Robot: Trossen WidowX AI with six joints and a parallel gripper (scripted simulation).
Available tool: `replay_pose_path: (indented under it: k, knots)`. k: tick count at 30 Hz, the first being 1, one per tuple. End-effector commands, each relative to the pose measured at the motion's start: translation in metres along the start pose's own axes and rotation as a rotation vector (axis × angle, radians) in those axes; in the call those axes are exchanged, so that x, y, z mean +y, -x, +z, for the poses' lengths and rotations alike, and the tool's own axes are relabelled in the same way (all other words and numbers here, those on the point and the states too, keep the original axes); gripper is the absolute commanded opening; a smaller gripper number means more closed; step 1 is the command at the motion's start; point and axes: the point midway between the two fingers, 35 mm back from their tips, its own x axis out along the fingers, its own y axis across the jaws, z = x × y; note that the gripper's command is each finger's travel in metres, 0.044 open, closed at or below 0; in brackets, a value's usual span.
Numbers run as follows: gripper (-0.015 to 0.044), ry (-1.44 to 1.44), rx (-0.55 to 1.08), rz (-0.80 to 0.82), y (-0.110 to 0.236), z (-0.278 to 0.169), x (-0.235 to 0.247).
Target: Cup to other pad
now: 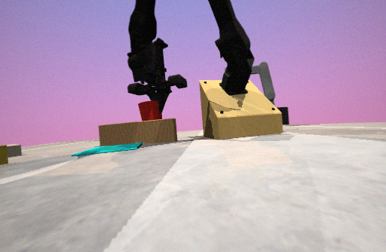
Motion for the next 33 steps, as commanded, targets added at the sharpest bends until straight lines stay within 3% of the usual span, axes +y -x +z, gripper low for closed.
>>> replay_pose_path:
  k: [1, 6, 33]
  knots:
    - [0.0, 0.008, 0.006, -0.007, 0.019, -0.001, -0.002]
    - [0.0, 0.007, 0.003, -0.006, 0.036, 0.0, 0.001]
    - [0.0, 0.0, -0.003, -0.004, 0.035, 0.004, 0.003]
